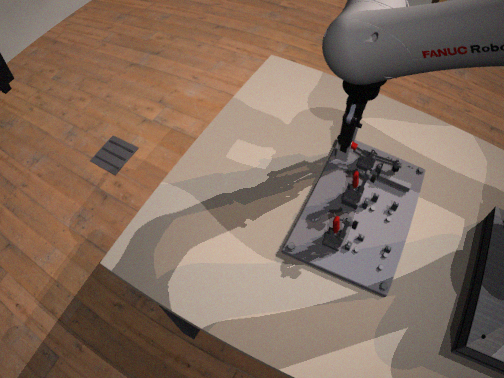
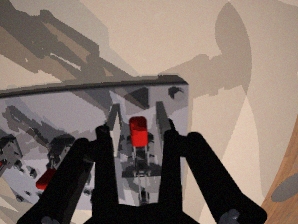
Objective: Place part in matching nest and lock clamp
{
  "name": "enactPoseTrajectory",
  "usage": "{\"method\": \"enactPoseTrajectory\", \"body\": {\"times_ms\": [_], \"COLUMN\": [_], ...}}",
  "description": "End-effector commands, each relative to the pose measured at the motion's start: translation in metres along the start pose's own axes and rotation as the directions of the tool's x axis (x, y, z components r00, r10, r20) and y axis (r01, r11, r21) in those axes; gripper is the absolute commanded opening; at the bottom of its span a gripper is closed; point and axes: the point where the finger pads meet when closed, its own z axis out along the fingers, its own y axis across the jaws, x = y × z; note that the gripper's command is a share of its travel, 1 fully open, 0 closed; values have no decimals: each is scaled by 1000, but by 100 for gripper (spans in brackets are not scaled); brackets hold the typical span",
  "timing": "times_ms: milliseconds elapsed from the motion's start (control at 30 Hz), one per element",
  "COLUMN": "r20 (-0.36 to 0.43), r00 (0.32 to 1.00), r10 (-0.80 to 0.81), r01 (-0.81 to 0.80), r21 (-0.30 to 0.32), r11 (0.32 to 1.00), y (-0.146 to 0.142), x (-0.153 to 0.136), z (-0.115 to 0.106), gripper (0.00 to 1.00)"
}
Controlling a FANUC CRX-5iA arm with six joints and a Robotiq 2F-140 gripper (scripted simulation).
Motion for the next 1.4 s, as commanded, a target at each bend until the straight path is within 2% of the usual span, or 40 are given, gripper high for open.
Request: {"method": "enactPoseTrajectory", "body": {"times_ms": [0,800,967,1267,1367], "r20": [0,0,0,0,0], "r00": [1000,1000,1000,1000,1000], "r10": [0,0,0,0,0], "r01": [0,0,0,0,0], "r21": [0,0,0,0,0], "r11": [1000,1000,1000,1000,1000], "y": [0,0,0,0,0], "x": [0,0,0,0,0], "z": [0,-2,-13,-48,-51], "gripper": [28,28,28,28,28]}}
